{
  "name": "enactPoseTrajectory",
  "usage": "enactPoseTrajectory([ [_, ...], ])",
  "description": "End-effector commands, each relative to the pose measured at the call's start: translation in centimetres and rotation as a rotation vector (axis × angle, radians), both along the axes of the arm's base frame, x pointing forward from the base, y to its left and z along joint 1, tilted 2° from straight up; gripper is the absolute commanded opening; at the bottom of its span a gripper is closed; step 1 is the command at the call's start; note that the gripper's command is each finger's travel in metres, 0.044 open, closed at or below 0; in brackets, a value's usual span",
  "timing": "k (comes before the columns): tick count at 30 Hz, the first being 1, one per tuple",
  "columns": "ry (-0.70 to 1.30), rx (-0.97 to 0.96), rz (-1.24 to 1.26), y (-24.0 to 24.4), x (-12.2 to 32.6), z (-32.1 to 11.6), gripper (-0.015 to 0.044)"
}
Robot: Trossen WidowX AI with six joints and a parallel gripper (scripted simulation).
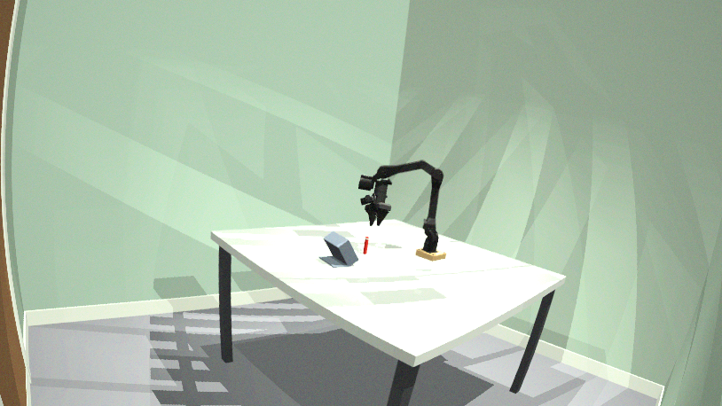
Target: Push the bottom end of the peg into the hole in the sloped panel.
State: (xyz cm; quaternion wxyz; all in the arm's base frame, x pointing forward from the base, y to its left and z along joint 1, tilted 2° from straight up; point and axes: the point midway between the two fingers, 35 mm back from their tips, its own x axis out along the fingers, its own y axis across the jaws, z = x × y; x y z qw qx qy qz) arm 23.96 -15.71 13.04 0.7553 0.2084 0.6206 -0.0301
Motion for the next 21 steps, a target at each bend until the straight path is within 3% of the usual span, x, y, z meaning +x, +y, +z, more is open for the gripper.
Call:
enactPoseTrajectory([
  [1,0.016,-0.036,0.036,0.0,0.9,0.0,0.0440],
  [21,0.145,-0.205,0.262,2.4,5.1,-1.7,0.0440],
])
